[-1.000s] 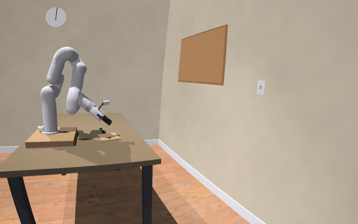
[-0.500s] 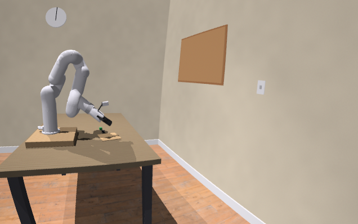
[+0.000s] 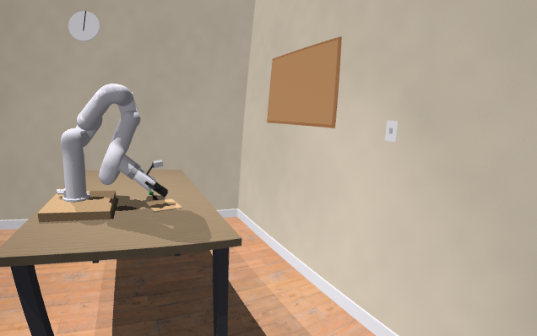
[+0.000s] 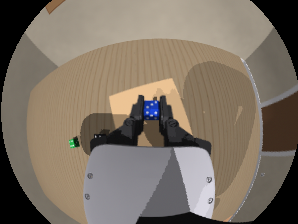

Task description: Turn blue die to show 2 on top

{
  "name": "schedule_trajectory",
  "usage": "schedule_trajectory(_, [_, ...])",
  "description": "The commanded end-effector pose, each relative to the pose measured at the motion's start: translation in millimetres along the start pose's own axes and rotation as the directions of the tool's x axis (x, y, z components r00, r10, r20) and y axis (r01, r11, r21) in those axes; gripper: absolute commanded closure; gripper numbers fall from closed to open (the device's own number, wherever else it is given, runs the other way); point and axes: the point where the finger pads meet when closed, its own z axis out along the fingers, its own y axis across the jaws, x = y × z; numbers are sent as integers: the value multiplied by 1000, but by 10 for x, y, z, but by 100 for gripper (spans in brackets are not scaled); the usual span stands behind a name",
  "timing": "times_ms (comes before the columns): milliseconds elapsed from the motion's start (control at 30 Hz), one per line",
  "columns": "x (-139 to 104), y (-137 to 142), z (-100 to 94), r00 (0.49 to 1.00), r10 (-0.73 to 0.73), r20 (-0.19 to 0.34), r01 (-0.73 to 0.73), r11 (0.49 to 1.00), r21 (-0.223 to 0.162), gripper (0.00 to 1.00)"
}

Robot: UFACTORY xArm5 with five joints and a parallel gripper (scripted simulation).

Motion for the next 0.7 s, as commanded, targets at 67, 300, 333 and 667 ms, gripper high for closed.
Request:
schedule_trajectory(67, [-113, -2, 99, 1000, 0, -7, 0, 1000, 0, 85])
schedule_trajectory(300, [-217, -4, 172, 1000, 0, -7, 0, 1000, 0, 85])
schedule_trajectory(333, [-221, -5, 175, 1000, 0, -7, 0, 1000, 0, 85])
schedule_trajectory(667, [-224, -5, 178, 1000, 0, -7, 0, 1000, 0, 85])
